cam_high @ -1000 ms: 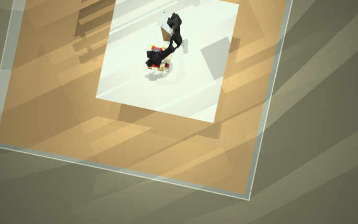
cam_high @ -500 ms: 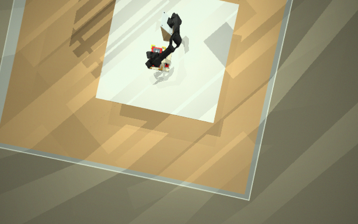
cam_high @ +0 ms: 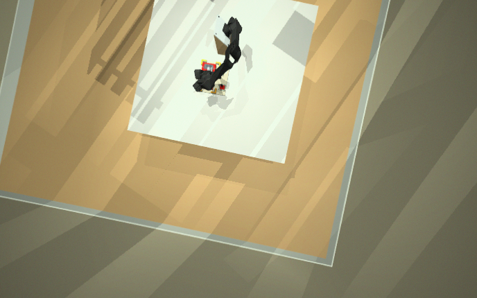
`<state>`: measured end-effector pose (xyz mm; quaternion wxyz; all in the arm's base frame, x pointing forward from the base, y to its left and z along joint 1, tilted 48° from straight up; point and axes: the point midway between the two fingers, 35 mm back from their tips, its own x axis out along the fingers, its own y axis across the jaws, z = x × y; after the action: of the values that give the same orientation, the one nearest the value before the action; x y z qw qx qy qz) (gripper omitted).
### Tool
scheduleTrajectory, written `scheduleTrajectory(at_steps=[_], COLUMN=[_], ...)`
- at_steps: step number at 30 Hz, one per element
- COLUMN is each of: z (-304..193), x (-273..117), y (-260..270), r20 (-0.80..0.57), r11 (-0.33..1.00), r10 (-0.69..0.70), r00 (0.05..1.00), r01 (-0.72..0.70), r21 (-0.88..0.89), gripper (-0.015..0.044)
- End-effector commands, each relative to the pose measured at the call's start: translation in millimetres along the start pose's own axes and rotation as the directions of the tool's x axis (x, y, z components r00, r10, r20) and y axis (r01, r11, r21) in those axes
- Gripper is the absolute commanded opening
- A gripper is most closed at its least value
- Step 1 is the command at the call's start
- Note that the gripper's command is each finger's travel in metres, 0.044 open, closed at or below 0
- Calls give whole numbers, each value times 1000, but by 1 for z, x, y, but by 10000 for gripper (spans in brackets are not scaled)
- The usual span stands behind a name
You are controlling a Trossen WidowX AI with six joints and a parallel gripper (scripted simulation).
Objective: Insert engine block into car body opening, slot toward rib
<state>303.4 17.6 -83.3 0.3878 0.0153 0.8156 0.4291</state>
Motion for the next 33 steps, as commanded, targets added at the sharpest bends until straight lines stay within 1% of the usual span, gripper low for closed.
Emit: scheduleTrajectory(at_steps=[1,5,13,19,25,27,33], z=[0,-1,-14,-26,-39,-42,-44], x=[1,1,-4,-8,-12,-12,-11], y=[0,0,-5,-6,-3,-3,-3], r20=[0,21,278,461,623,654,658], r11=[1000,1000,1000,1000,1000,1000,1000], r10=[1,3,16,14,4,1,1], r00=[1000,1000,960,887,782,756,753], r01=[-1,-3,-18,-16,-1,4,4], r21=[1,1,4,0,-6,-7,-7], gripper=[440,440,440,440,440,440,440])
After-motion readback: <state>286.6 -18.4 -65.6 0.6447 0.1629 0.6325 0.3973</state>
